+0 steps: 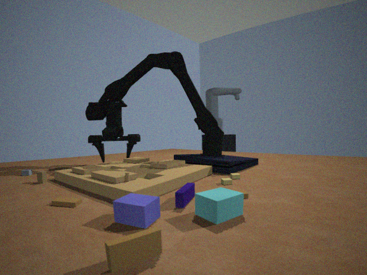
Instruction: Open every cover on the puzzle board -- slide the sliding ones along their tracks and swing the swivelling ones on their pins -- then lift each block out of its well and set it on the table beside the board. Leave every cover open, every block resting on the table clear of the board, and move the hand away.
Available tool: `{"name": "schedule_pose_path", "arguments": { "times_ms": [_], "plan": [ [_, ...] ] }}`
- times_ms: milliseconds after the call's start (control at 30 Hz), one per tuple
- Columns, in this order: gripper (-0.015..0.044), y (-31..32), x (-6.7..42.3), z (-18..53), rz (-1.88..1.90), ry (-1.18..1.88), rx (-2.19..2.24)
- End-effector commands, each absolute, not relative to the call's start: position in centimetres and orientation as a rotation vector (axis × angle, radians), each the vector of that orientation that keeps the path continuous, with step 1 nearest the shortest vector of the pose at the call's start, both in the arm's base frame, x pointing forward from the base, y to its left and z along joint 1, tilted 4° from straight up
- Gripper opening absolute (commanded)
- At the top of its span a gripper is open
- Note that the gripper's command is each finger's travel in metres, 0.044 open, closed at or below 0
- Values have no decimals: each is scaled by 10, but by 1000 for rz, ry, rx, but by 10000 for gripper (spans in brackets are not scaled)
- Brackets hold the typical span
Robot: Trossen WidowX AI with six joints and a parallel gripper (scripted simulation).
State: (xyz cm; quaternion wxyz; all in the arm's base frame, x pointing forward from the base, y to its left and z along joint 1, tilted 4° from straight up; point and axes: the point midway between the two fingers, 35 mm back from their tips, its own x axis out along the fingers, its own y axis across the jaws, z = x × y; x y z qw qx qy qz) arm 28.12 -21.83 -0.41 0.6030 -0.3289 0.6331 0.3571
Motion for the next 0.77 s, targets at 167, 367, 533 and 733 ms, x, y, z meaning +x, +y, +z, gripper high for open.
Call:
{"name": "schedule_pose_path", "arguments": {
  "times_ms": [167, 367, 533, 733],
  "plan": [
    [440, -221, 286, 25, 817, 1462, -772],
    [440, -221, 286, 44, 819, 1463, -772],
    [440, -220, 286, 60, 821, 1464, -772],
    [440, -229, 278, 69, 806, 1483, -771]
  ]
}}
